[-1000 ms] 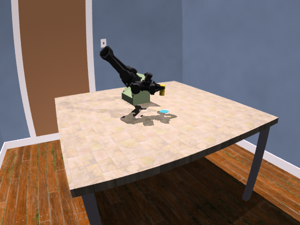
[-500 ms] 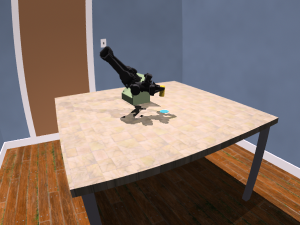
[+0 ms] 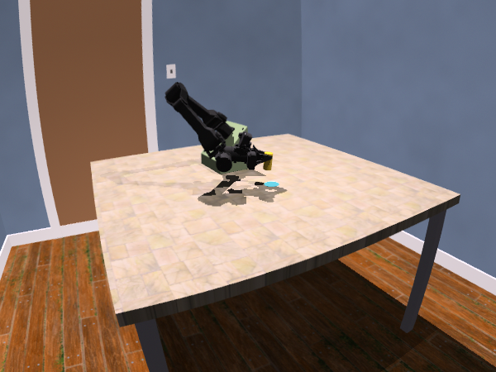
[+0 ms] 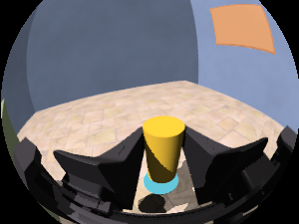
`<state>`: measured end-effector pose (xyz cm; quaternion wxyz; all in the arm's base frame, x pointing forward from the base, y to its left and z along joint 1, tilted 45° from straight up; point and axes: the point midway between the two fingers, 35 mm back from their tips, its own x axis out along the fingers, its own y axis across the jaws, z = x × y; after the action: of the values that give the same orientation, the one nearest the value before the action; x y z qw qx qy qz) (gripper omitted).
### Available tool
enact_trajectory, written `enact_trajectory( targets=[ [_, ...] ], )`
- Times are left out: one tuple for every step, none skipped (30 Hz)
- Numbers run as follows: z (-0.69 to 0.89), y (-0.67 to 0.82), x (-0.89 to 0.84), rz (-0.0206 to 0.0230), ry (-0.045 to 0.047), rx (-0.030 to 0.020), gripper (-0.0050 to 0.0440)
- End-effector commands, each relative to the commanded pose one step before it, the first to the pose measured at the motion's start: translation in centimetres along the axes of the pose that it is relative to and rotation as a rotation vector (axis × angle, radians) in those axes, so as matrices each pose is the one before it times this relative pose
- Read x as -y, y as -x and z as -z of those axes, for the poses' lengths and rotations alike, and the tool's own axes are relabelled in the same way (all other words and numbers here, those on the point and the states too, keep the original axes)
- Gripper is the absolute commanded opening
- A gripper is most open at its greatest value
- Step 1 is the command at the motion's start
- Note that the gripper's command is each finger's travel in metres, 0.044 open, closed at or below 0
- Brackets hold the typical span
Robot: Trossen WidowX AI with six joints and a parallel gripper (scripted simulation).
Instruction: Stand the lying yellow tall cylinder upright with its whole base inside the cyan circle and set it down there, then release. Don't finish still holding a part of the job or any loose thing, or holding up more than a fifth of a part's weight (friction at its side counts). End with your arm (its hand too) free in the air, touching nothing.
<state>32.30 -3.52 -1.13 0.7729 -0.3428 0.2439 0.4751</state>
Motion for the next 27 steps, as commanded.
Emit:
enact_trajectory(
  targets=[
    [1.252, -0.204, 0.093, 0.00127, 0.00285, 0.0064, 0.0105],
    [0.326, -0.03, -0.015, 0.00014, 0.00039, 0.00037, 0.0105],
    [0.326, -0.03, -0.019, 0.00018, 0.00038, 0.00041, 0.0105],
    [0.325, -0.03, -0.023, 0.00021, 0.00037, 0.00046, 0.0105],
    [0.325, -0.029, -0.027, 0.00025, 0.00037, 0.0005, 0.0105],
    [0.307, -0.027, -0.029, 0.00027, 0.00034, 0.00051, 0.0105],
    [0.258, -0.023, -0.027, 0.00026, 0.00029, 0.00046, 0.0105],
    [0.201, -0.021, -0.02, 0.00023, 0.00117, 0.00055, 0.0105],
    [0.192, -0.029, -0.016, 0.00027, 0.00333, 0.00095, 0.0105],
    [0.178, -0.027, -0.016, 0.00027, 0.00309, 0.00089, 0.0105],
    [0.139, -0.021, -0.014, 0.00023, 0.00241, 0.0007, 0.0105],
    [0.099, -0.015, -0.011, 0.00017, 0.00172, 0.0005, 0.0105],
    [0.0, 0.0, 0.0, 0.0, 0.0, 0.0, 0.0105],
    [0.0, 0.0, 0.0, 0.0, 0.0, 0.0, 0.0105],
    [0.06, -0.009, -0.007, 0.0001, 0.00103, 0.0003, 0.0105],
    [0.02, -0.003, -0.002, 0.00004, 0.00034, 0.0001, 0.0105],
    [0.019, -0.017, 0.002, -0.00002, -0.00006, -0.00007, 0.0105],
    [0.056, -0.052, 0.005, -0.00005, -0.00017, -0.00022, 0.0105],
    [0.094, -0.087, 0.008, -0.00008, -0.00029, -0.00037, 0.0105],
    [0.118, -0.109, 0.01, -0.0001, -0.00036, -0.00047, 0.0105],
    [0.118, -0.11, 0.009, -0.0001, -0.00036, -0.00047, 0.0105],
    [0.118, -0.11, 0.008, -0.0001, -0.00036, -0.00047, 0.0105],
    [0.118, -0.11, 0.007, -0.0001, -0.00036, -0.00047, 0.0105],
    [0.118, -0.111, 0.006, -0.0001, -0.00036, -0.00047, 0.0105],
    [0.117, -0.111, 0.005, -0.0001, -0.00036, -0.00046, 0.0105],
    [0.117, -0.111, 0.005, -0.0001, -0.00036, -0.00046, 0.0105],
    [0.117, -0.111, 0.004, -0.0001, -0.00036, -0.00046, 0.0105]
  ],
)
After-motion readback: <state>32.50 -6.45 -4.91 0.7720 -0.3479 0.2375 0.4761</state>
